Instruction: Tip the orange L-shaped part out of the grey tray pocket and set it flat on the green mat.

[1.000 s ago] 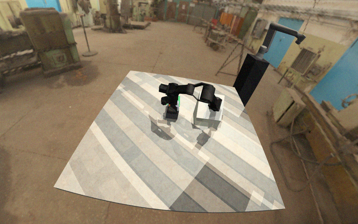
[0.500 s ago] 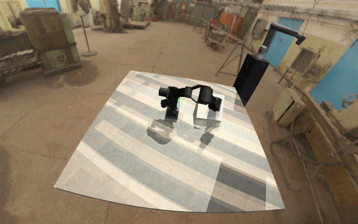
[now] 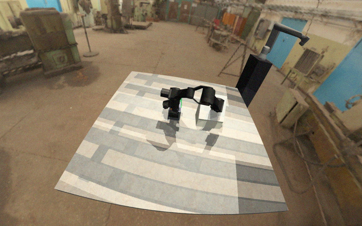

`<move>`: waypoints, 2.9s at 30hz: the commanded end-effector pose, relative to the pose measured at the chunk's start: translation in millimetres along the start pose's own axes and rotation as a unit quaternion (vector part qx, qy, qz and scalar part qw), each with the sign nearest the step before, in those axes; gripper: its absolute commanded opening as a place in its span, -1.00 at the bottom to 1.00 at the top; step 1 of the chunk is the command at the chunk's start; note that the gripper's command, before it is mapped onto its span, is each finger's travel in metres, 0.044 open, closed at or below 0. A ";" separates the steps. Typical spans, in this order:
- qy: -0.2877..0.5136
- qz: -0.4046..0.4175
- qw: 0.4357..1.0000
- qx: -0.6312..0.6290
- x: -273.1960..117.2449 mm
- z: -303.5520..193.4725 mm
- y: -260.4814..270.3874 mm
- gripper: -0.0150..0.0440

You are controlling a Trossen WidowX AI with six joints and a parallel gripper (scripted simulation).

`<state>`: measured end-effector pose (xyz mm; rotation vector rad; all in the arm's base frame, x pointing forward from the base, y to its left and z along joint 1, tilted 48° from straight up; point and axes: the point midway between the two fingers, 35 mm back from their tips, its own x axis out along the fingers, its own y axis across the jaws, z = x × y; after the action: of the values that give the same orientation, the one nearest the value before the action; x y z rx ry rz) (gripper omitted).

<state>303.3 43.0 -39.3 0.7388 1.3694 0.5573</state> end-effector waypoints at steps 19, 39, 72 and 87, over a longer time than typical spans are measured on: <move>0.003 -0.004 1.000 0.004 -108.1 -1.0 -2.2 0.12; -0.009 -0.006 1.000 0.008 -108.6 2.3 -4.0 0.12; -0.003 -0.006 0.705 0.709 -90.3 9.7 -81.1 0.46; -0.003 -0.005 0.705 0.709 -64.7 9.9 -81.4 0.46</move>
<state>300.5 -65.6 -53.3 1.9294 1.6403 -0.7086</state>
